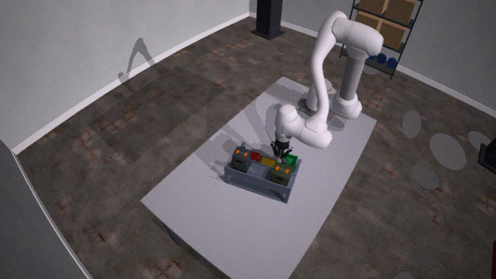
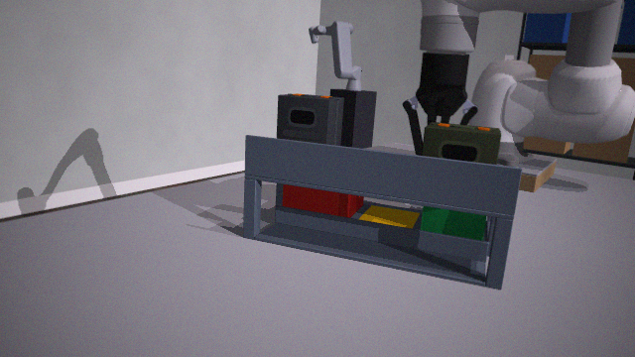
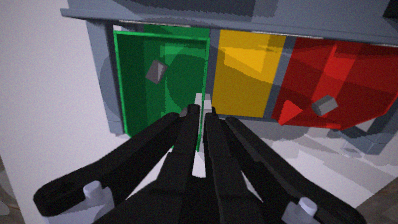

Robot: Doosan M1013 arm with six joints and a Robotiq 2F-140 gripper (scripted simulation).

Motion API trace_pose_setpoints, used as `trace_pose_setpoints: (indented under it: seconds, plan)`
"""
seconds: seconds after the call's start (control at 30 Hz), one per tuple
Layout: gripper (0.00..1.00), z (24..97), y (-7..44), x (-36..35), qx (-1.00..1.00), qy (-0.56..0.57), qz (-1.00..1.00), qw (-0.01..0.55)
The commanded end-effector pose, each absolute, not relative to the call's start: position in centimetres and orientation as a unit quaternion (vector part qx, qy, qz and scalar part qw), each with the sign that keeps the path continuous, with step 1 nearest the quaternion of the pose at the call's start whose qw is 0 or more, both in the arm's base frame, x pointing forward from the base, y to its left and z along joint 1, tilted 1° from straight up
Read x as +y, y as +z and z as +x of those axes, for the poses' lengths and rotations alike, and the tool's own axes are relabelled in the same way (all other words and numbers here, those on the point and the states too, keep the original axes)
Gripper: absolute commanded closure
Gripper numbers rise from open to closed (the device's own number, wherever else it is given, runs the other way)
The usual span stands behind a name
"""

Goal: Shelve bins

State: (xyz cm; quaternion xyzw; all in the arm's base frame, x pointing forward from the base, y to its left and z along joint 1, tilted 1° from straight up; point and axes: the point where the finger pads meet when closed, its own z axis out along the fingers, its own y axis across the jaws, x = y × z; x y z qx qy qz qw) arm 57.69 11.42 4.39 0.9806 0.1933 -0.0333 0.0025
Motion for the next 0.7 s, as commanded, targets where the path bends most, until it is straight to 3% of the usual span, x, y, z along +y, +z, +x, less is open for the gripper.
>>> trace_pose_setpoints:
  seconds: [0.0, 0.67]
  plan:
    - [0.9, 57.69, 4.4, 11.43, 0.193, -0.033, 0.981, 0.002]
    - [0.9, 57.61, 4.24, 11.4, 0.193, -0.023, 0.981, 0.0]
